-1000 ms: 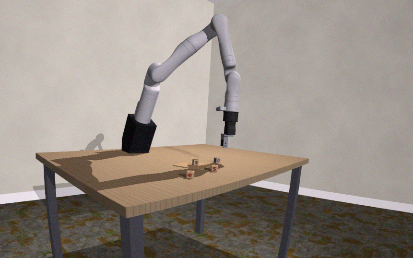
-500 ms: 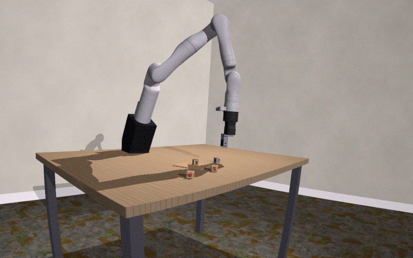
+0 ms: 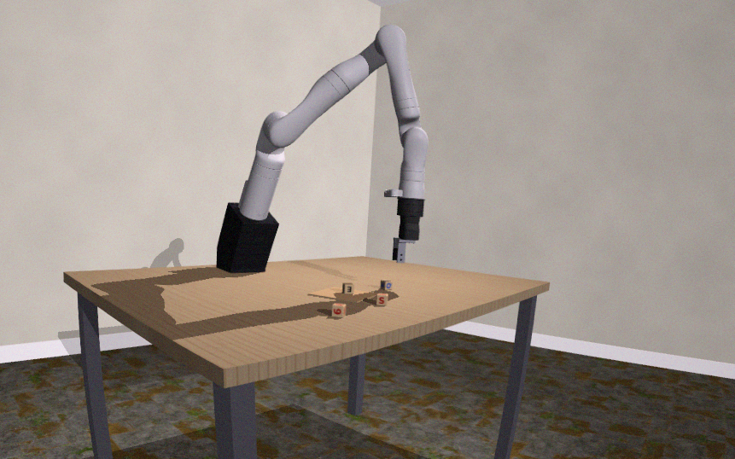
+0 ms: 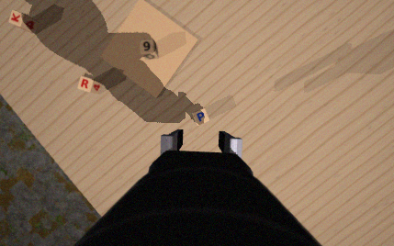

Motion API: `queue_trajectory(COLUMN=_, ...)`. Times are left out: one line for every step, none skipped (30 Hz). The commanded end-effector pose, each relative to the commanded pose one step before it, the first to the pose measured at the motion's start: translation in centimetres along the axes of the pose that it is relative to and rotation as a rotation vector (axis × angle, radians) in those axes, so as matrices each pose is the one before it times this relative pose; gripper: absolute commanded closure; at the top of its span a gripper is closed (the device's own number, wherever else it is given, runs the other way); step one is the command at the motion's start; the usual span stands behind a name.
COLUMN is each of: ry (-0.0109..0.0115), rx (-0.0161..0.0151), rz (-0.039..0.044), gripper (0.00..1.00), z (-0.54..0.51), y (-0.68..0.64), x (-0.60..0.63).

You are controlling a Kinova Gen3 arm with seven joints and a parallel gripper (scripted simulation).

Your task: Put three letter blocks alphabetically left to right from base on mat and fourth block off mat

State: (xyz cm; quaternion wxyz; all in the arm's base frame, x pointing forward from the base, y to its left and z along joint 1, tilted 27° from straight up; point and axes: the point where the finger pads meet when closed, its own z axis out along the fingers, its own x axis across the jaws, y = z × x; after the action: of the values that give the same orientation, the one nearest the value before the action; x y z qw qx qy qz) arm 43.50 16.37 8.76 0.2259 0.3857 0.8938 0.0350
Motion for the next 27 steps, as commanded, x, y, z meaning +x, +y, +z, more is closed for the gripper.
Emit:
queue_trajectory(ry=-0.00391, rx=-0.00591, rz=0.00429, gripper=0.00, z=0.055, y=0.088, x=-0.213)
queue_trajectory(ry=0.00029, rx=0.00211, rz=0.00029, gripper=0.00, z=0.032, y=-0.329, x=-0.269)
queue_trajectory(ry=0.00051, rx=-0.00129, rz=0.00776, gripper=0.00, z=-0.042, y=-0.386, x=-0.723)
queue_trajectory(ry=0.00026, rx=0.00111, rz=0.00069, gripper=0.00, z=0.037, y=-0.589, x=-0.674)
queue_trajectory(ry=0.00021, rx=0.00148, rz=0.00063, gripper=0.00, z=0.044, y=-0.781, x=-0.842)
queue_trajectory(ry=0.00022, rx=0.00140, rz=0.00060, gripper=0.00, z=0.032, y=-0.947, x=-0.966)
queue_trajectory(ry=0.00280, rx=0.00041, rz=-0.00222, gripper=0.00, z=0.015, y=-1.030, x=-0.857)
queue_trajectory(ry=0.00212, rx=-0.00013, rz=-0.00194, gripper=0.00, z=-0.019, y=-1.120, x=-0.903)
queue_trajectory(ry=-0.00022, rx=-0.00016, rz=0.00001, gripper=0.00, z=-0.059, y=-1.200, x=-0.999)
queue_trajectory(ry=0.00000, rx=0.00000, rz=0.00000, gripper=0.00, z=0.000, y=0.000, x=0.000)
queue_trajectory(ry=0.00000, rx=0.00000, rz=0.00000, gripper=0.00, z=0.000, y=0.000, x=0.000)
queue_trajectory(ry=-0.00045, rx=-0.00072, rz=-0.00023, gripper=0.00, z=-0.088, y=-1.180, x=-0.910)
queue_trajectory(ry=-0.00067, rx=-0.00116, rz=-0.00043, gripper=0.00, z=-0.110, y=-1.105, x=-0.791)
queue_trajectory(ry=-0.00082, rx=-0.00141, rz=-0.00056, gripper=0.00, z=-0.119, y=-0.980, x=-0.655)
queue_trajectory(ry=-0.00087, rx=-0.00144, rz=-0.00059, gripper=0.00, z=-0.115, y=-0.818, x=-0.514)
queue_trajectory(ry=-0.00079, rx=-0.00128, rz=-0.00054, gripper=0.00, z=-0.099, y=-0.630, x=-0.376)
queue_trajectory(ry=-0.00062, rx=-0.00096, rz=-0.00041, gripper=0.00, z=-0.073, y=-0.435, x=-0.250)
queue_trajectory(ry=-0.00038, rx=-0.00059, rz=-0.00026, gripper=0.00, z=-0.044, y=-0.252, x=-0.141)
queue_trajectory(ry=-0.00016, rx=-0.00025, rz=-0.00011, gripper=0.00, z=-0.019, y=-0.104, x=-0.057)
queue_trajectory(ry=-0.00003, rx=-0.00004, rz=-0.00002, gripper=0.00, z=-0.003, y=-0.016, x=-0.009)
queue_trajectory(ry=0.00229, rx=0.00518, rz=0.00000, gripper=0.00, z=-0.013, y=-0.172, x=0.076)
queue_trajectory(ry=-0.00060, rx=-0.00096, rz=0.00001, gripper=0.00, z=-0.002, y=0.089, x=-0.051)
queue_trajectory(ry=-0.00088, rx=-0.00163, rz=0.00001, gripper=0.00, z=0.000, y=0.105, x=-0.057)
queue_trajectory(ry=-0.00009, rx=-0.00017, rz=0.00000, gripper=0.00, z=0.000, y=0.011, x=-0.006)
queue_trajectory(ry=-0.00080, rx=0.00043, rz=0.00097, gripper=0.00, z=-0.002, y=-0.030, x=-0.050)
queue_trajectory(ry=-0.00185, rx=0.00102, rz=0.00225, gripper=0.00, z=-0.005, y=-0.070, x=-0.117)
queue_trajectory(ry=0.00000, rx=0.00000, rz=0.00000, gripper=0.00, z=0.000, y=0.000, x=0.000)
